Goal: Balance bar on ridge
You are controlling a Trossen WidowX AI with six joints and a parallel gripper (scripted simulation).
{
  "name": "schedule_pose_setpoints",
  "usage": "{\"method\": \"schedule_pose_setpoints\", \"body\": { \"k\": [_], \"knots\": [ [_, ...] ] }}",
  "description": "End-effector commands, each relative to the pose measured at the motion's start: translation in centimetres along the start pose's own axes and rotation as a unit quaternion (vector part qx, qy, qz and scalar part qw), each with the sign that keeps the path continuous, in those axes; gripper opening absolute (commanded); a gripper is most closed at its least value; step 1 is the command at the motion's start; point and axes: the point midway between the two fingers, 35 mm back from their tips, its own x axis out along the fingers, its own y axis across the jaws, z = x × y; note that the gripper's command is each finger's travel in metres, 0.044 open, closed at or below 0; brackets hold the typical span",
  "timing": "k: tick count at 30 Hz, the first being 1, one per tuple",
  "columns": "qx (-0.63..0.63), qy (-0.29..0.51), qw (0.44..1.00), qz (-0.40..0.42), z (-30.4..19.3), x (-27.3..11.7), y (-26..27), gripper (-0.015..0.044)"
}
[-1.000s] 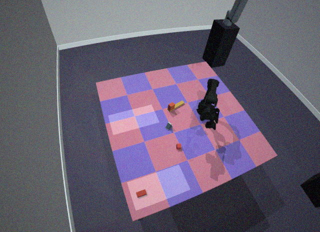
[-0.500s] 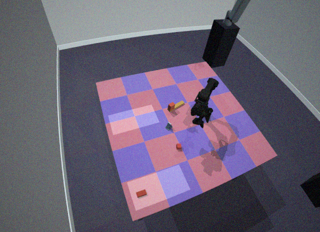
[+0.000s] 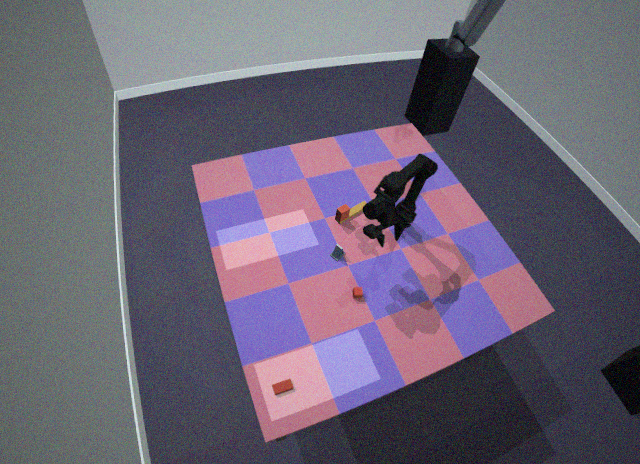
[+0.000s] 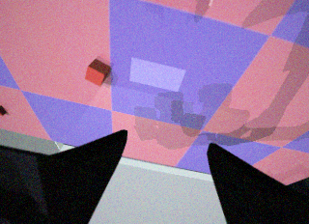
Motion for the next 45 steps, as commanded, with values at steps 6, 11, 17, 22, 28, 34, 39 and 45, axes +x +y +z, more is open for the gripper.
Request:
{"method": "schedule_pose_setpoints", "body": {
  "k": [6, 11, 17, 22, 28, 34, 39, 45],
  "knots": [
    [0.087, -0.030, 0.995, 0.030, 3.9, -1.1, 1.3, 0.0315],
    [0.137, -0.046, 0.988, 0.047, 6.2, -1.7, 1.8, 0.0315],
    [0.198, -0.064, 0.976, 0.066, 9.0, -2.6, 2.1, 0.0315],
    [0.249, -0.080, 0.962, 0.081, 11.4, -3.3, 2.1, 0.0315],
    [0.311, -0.099, 0.940, 0.097, 14.2, -4.2, 1.9, 0.0315],
    [0.371, -0.116, 0.915, 0.112, 16.9, -5.0, 1.3, 0.0315],
    [0.419, -0.129, 0.890, 0.123, 19.1, -5.7, 0.5, 0.0315],
    [0.476, -0.145, 0.857, 0.135, 21.6, -6.5, -0.6, 0.0315]
  ]
}}
